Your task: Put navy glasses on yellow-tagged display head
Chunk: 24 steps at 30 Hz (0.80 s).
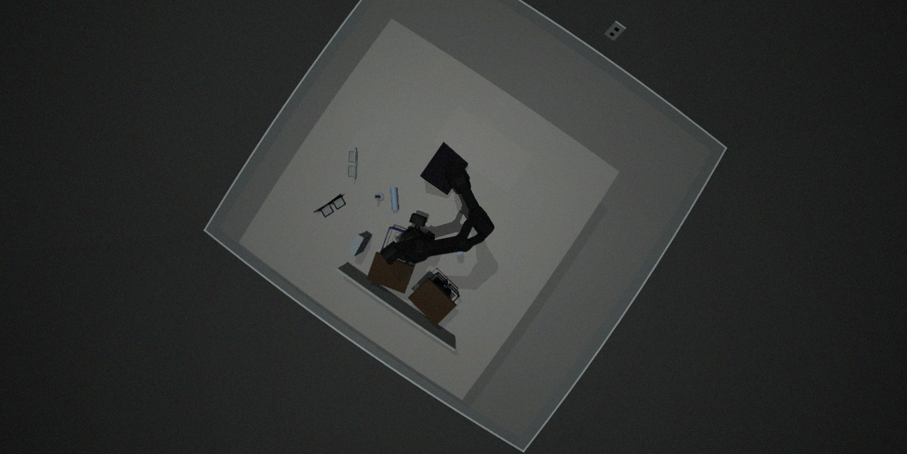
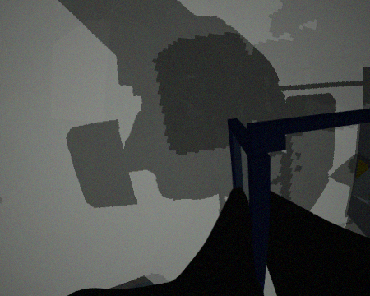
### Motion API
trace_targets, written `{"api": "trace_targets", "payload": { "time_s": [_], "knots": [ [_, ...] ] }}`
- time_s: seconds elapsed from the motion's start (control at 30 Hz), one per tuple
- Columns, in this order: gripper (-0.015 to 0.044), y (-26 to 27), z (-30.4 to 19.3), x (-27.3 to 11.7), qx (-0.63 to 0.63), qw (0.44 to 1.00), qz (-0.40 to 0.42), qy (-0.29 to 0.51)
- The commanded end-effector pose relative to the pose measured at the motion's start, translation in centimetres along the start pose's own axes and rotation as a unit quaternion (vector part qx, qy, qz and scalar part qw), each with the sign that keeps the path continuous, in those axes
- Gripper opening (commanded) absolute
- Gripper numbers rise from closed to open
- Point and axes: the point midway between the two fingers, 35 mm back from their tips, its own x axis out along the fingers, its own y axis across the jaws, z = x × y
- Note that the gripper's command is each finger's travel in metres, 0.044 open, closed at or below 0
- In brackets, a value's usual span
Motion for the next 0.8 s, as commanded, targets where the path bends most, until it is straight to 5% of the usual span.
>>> {"api": "trace_targets", "payload": {
  "time_s": [0.0,0.77],
  "knots": [
    [0.0,-0.6,-0.1,0.1,0.004,1.0,0.0,-0.003],
    [0.0,-4.0,0.0,0.2,0.003,1.0,0.0,-0.003]
  ]
}}
